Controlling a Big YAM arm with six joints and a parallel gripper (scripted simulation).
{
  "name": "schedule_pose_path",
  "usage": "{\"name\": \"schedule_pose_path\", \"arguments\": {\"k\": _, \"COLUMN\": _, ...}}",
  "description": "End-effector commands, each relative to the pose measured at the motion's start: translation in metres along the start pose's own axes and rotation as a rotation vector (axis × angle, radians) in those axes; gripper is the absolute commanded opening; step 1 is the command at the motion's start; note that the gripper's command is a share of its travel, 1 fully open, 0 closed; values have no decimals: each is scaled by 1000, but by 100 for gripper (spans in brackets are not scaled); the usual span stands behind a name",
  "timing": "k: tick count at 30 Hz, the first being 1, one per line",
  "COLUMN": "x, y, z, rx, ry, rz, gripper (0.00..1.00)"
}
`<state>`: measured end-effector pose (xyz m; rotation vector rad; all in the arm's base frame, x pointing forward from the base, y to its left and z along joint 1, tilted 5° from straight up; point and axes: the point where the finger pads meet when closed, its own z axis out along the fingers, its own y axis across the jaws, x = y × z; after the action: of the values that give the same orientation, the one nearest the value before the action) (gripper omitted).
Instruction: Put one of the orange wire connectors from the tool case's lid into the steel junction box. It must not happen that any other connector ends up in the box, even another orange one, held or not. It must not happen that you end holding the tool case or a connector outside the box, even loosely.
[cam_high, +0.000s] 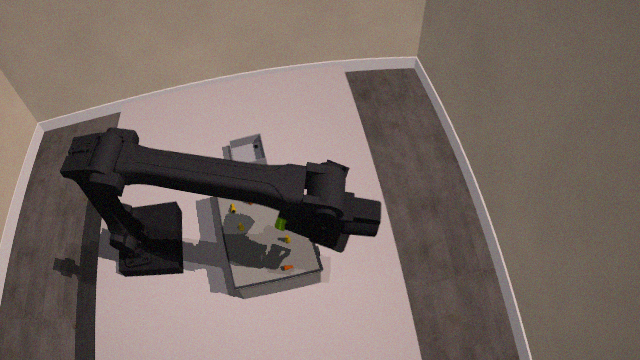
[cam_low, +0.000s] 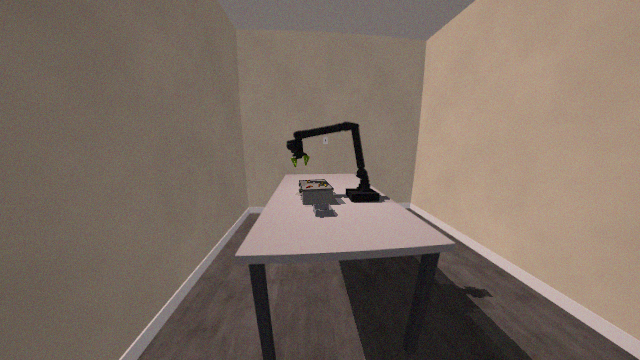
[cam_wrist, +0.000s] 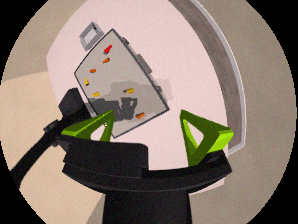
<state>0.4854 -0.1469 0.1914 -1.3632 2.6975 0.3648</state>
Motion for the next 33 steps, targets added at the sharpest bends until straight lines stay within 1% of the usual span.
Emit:
{"name": "schedule_pose_path", "arguments": {"k": 1, "x": -30, "y": 28, "z": -6, "rx": 26, "ry": 24, "rz": -62, "gripper": 100}}
{"name": "schedule_pose_path", "arguments": {"k": 7, "x": -69, "y": 69, "z": -2, "rx": 43, "ry": 94, "rz": -181, "gripper": 100}}
{"name": "schedule_pose_path", "arguments": {"k": 13, "x": -104, "y": 120, "z": 3, "rx": 67, "ry": 169, "rz": -318, "gripper": 100}}
{"name": "schedule_pose_path", "arguments": {"k": 15, "x": -104, "y": 120, "z": 3, "rx": 67, "ry": 169, "rz": -318, "gripper": 100}}
{"name": "schedule_pose_path", "arguments": {"k": 16, "x": -115, "y": 139, "z": 5, "rx": 79, "ry": 195, "rz": -370, "gripper": 100}}
{"name": "schedule_pose_path", "arguments": {"k": 17, "x": -121, "y": 152, "z": 6, "rx": 88, "ry": 212, "rz": -404, "gripper": 100}}
{"name": "schedule_pose_path", "arguments": {"k": 20, "x": -131, "y": 175, "z": 8, "rx": 101, "ry": 241, "rz": -464, "gripper": 100}}
{"name": "schedule_pose_path", "arguments": {"k": 25, "x": -145, "y": 220, "z": 12, "rx": 139, "ry": 293, "rz": -586, "gripper": 100}}
{"name": "schedule_pose_path", "arguments": {"k": 28, "x": -148, "y": 230, "z": 12, "rx": 150, "ry": 303, "rz": -614, "gripper": 100}}
{"name": "schedule_pose_path", "arguments": {"k": 33, "x": -147, "y": 228, "z": 15, "rx": 145, "ry": 307, "rz": -609, "gripper": 100}}
